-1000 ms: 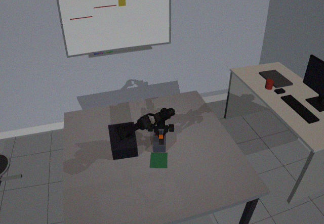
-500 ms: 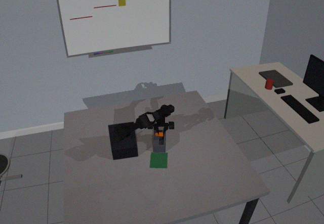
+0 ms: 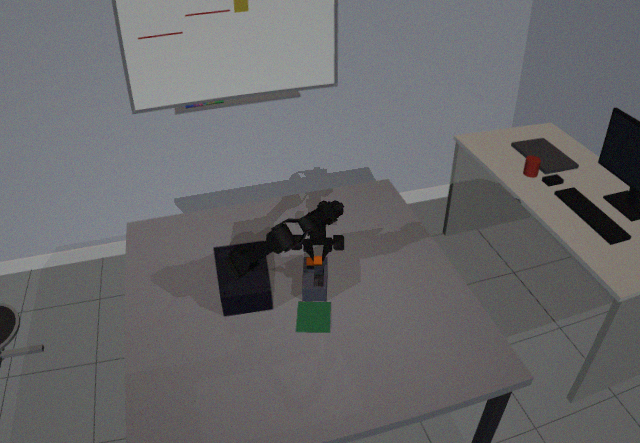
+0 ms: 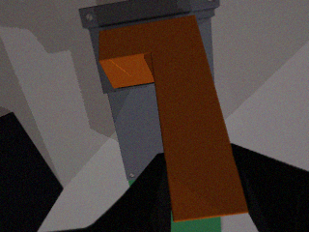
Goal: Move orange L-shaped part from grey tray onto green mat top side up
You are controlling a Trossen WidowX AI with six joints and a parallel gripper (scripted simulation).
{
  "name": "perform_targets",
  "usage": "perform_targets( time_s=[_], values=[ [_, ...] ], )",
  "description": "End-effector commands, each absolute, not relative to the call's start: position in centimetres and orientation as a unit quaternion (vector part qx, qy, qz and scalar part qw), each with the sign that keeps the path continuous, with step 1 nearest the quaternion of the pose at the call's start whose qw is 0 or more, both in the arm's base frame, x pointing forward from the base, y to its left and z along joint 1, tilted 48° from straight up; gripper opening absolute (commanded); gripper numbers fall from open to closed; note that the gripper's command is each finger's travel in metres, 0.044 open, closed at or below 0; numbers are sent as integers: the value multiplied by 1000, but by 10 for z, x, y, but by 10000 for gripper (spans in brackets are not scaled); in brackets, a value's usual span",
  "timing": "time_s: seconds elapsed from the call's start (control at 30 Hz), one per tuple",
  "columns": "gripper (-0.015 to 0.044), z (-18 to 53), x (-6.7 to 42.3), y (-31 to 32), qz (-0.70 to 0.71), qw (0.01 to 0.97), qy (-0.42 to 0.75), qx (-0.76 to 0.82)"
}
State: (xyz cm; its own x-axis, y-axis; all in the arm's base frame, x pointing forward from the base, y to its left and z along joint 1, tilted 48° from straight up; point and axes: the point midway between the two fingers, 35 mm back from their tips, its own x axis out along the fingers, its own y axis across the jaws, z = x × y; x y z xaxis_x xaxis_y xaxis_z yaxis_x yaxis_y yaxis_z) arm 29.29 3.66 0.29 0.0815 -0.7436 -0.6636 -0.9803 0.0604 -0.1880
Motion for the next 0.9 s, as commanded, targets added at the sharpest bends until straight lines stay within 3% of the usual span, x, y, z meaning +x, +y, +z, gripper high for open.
perform_targets(
  time_s=[0.0,0.87],
  values=[
    [0,8,295,43,182,330,651,-659],
    [0,48,281,6,182,328,651,-659]
  ],
)
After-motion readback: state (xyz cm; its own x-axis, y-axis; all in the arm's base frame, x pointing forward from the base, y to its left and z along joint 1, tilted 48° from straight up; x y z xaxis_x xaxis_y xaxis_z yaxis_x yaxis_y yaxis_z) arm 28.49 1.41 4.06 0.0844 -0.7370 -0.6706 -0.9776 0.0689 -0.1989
